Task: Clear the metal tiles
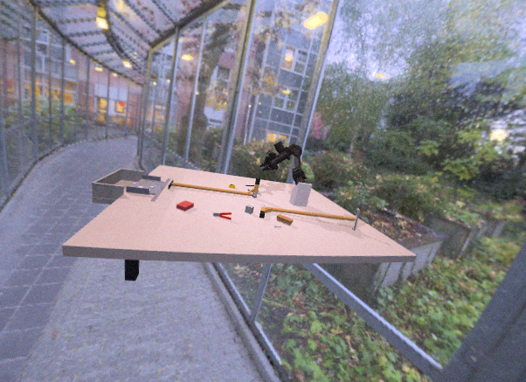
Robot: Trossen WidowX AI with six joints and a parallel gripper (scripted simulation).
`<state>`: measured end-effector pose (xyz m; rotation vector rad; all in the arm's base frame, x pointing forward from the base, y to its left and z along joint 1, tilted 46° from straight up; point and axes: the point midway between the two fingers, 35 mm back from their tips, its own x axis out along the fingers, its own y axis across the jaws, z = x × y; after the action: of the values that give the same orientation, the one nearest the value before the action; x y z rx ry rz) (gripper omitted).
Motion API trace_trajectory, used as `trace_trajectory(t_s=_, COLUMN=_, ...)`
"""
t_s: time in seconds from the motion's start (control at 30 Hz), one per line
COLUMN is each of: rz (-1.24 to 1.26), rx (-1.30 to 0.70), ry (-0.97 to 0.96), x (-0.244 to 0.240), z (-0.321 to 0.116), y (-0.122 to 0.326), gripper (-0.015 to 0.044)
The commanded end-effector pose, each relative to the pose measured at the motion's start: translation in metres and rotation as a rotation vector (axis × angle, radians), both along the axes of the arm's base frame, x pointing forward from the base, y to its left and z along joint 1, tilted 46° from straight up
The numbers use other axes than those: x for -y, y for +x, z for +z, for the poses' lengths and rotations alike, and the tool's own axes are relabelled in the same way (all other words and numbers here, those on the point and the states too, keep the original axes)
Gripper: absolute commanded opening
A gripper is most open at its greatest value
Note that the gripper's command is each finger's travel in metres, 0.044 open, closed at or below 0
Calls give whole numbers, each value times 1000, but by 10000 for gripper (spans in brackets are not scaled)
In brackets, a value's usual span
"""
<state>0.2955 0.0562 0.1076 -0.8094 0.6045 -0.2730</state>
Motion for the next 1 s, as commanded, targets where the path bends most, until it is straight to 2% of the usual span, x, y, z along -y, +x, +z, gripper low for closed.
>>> trace_trajectory(t_s=0.0, rz=35, rx=36, ry=-7, x=-12, z=13, y=0, gripper=440)
trace_trajectory(t_s=0.97, rz=277, rx=230, ry=8, x=-95, z=87, y=-35, gripper=440)
